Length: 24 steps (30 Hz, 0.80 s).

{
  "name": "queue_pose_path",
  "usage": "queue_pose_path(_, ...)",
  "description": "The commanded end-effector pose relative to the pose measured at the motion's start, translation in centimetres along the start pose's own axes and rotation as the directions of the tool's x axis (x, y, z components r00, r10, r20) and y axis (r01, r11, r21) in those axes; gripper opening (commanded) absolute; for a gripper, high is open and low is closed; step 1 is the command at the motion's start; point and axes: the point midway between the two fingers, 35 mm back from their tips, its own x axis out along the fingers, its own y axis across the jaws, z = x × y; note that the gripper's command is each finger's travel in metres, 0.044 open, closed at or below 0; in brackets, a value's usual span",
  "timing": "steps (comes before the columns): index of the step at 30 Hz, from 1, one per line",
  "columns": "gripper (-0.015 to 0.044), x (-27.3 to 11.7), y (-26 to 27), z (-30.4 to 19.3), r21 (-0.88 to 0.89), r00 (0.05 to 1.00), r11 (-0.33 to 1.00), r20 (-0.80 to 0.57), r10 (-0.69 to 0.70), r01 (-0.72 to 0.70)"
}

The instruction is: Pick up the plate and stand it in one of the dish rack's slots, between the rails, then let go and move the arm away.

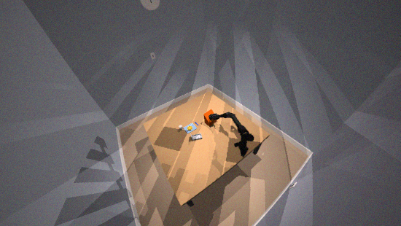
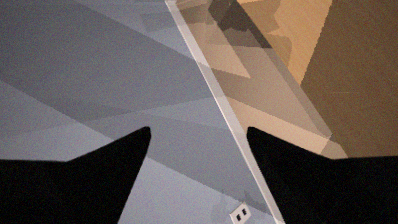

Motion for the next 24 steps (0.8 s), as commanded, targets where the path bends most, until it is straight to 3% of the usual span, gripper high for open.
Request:
queue_pose_path(1,0.04,1.7,-0.6,2.5,-0.104,0.998,0.994,0.057,-0.027,0.033)
queue_pose_path(10,0.04,5.3,-2.3,9.7,-0.329,0.971,0.927,0.211,-0.114,0.18)
queue_pose_path(20,0.04,7.4,-2.6,17.9,-0.453,0.916,0.834,0.376,-0.144,0.317)
queue_pose_path(24,0.04,7.8,-2.6,21.3,-0.411,0.89,0.846,0.43,-0.149,0.34)
